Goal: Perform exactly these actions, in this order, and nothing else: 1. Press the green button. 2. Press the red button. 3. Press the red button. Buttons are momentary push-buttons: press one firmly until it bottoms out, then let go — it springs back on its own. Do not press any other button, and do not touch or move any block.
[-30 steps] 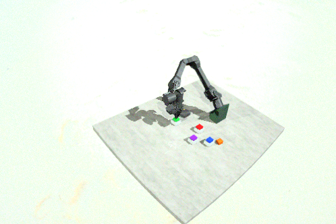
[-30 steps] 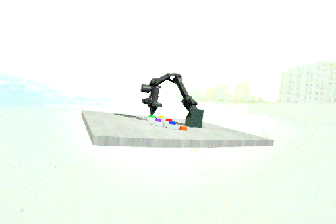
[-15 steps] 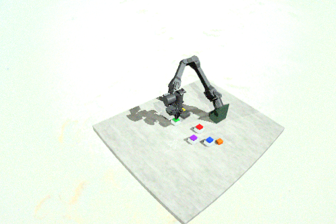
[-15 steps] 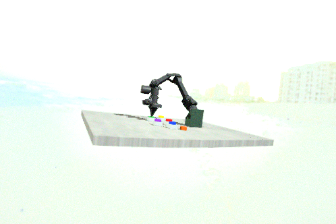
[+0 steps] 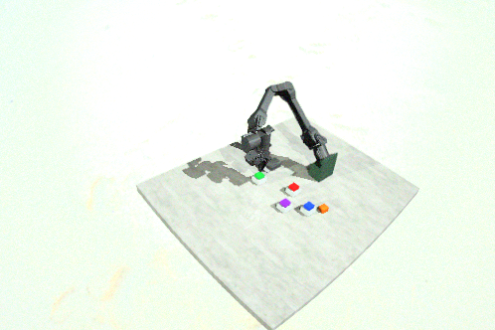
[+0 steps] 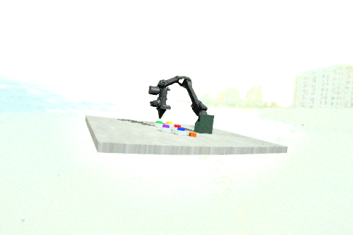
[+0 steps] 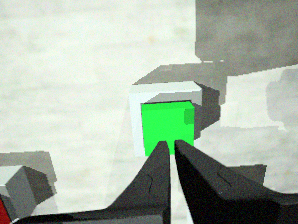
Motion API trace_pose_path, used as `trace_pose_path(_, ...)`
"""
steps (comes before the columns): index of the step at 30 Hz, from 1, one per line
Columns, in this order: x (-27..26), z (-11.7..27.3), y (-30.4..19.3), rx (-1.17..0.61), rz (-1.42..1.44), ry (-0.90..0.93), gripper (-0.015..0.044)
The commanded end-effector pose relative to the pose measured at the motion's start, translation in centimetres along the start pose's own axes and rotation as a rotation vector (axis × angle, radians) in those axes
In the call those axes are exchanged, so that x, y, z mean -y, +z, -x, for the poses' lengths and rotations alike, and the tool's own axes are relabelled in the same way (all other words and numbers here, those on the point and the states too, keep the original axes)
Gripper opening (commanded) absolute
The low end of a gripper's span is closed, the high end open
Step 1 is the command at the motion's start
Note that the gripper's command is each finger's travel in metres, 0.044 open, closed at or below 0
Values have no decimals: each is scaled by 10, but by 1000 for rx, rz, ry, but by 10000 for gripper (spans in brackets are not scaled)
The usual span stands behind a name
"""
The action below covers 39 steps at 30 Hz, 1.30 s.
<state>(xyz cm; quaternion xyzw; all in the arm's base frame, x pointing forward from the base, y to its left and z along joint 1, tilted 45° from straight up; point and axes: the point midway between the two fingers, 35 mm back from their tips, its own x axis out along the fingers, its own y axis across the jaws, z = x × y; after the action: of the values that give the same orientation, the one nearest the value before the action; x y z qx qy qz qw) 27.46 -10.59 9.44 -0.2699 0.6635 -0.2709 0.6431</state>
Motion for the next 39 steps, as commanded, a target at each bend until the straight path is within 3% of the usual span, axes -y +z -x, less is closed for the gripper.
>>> trace_pose_path(1, 1, 10, 0, 0, -7, -1, 20)
trace_pose_path(6, 1, 66, 0, -1, -6, 1, 20)
trace_pose_path(12, -2, 69, 0, -1, -6, 2, 20)
trace_pose_path(18, -94, 73, -24, 3, 1, 29, 20)
trace_pose_path(23, -151, 70, -64, -3, -4, 8, 20)
trace_pose_path(31, -153, 67, -65, -3, -4, 7, 20)
trace_pose_path(36, -153, 10, -66, -2, -5, 5, 20)
trace_pose_path(39, -153, 8, -66, -2, -5, 5, 20)
